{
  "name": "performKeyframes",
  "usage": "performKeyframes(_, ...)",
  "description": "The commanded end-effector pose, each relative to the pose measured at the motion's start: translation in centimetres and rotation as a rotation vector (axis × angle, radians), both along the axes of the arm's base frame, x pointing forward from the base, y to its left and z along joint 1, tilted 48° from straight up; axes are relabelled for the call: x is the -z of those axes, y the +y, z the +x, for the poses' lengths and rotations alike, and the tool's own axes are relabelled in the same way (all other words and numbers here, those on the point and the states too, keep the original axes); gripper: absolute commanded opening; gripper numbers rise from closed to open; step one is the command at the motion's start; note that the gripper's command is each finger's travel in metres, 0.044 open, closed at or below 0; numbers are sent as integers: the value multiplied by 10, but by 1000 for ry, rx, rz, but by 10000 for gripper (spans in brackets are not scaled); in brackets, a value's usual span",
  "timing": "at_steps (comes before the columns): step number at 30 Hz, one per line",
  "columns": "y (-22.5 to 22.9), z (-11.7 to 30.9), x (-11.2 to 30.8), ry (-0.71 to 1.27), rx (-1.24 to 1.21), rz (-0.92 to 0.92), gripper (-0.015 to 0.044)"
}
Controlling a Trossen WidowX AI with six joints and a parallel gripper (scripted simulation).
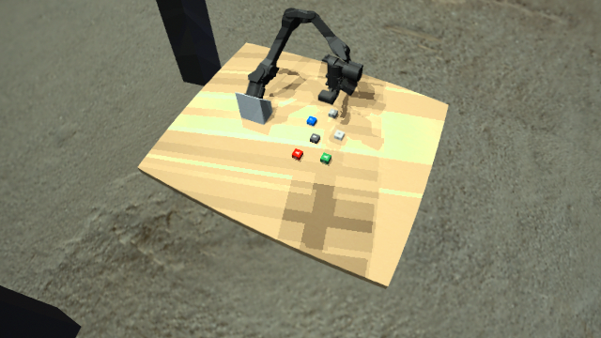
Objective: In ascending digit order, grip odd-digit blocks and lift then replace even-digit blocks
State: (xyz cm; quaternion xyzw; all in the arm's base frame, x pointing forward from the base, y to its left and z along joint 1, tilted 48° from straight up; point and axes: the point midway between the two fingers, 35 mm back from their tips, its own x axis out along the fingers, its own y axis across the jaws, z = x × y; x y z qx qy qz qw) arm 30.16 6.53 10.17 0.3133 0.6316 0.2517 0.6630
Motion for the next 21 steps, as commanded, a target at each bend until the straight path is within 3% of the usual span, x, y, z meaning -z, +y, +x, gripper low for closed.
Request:
performKeyframes(1,35,-4,25,9,-7,16,330)
performKeyframes(4,35,-4,25,9,-7,16,400)
performKeyframes(21,52,-3,40,10,-7,15,400)
